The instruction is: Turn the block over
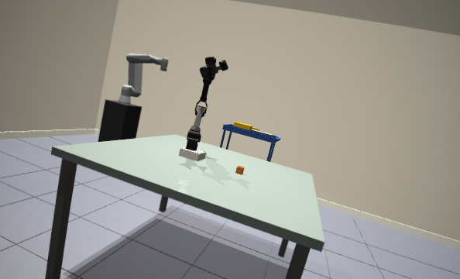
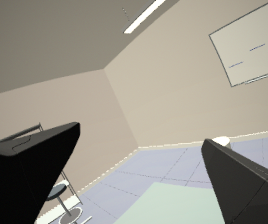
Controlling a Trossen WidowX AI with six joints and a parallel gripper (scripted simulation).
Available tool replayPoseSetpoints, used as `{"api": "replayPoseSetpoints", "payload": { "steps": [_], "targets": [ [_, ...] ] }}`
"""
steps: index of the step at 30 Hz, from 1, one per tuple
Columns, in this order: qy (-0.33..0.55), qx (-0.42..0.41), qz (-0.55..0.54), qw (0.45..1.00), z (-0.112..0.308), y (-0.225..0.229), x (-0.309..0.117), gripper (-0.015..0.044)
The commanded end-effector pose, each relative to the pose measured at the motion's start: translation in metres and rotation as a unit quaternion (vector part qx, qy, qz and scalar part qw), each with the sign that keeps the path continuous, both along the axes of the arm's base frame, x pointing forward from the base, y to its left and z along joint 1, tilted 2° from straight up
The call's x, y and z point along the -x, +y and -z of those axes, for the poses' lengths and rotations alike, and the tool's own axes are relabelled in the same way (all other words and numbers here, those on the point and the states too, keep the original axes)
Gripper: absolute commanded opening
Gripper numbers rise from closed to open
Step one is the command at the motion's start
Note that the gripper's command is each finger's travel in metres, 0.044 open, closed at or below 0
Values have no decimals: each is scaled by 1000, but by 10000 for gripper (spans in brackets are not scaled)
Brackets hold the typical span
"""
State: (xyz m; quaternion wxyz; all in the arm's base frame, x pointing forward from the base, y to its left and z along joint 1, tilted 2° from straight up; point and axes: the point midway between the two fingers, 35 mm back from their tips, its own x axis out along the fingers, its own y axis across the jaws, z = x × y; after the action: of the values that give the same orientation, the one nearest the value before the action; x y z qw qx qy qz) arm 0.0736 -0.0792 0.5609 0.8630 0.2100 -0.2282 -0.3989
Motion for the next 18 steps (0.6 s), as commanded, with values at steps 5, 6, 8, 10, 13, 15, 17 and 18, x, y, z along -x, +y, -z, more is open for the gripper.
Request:
{"api": "replayPoseSetpoints", "payload": {
  "steps": [5,6,8,10,13,15,17,18],
  "targets": [
    [137,-106,-73,982,60,-85,-68,440],
    [159,-118,-85,976,71,-93,-80,440],
    [203,-140,-110,963,94,-106,-104,440],
    [247,-158,-137,946,118,-114,-129,440],
    [311,-178,-178,917,155,-118,-164,440],
    [354,-187,-205,893,180,-116,-187,440],
    [397,-194,-233,866,207,-110,-208,440],
    [419,-196,-246,852,221,-106,-219,440]
  ]
}}
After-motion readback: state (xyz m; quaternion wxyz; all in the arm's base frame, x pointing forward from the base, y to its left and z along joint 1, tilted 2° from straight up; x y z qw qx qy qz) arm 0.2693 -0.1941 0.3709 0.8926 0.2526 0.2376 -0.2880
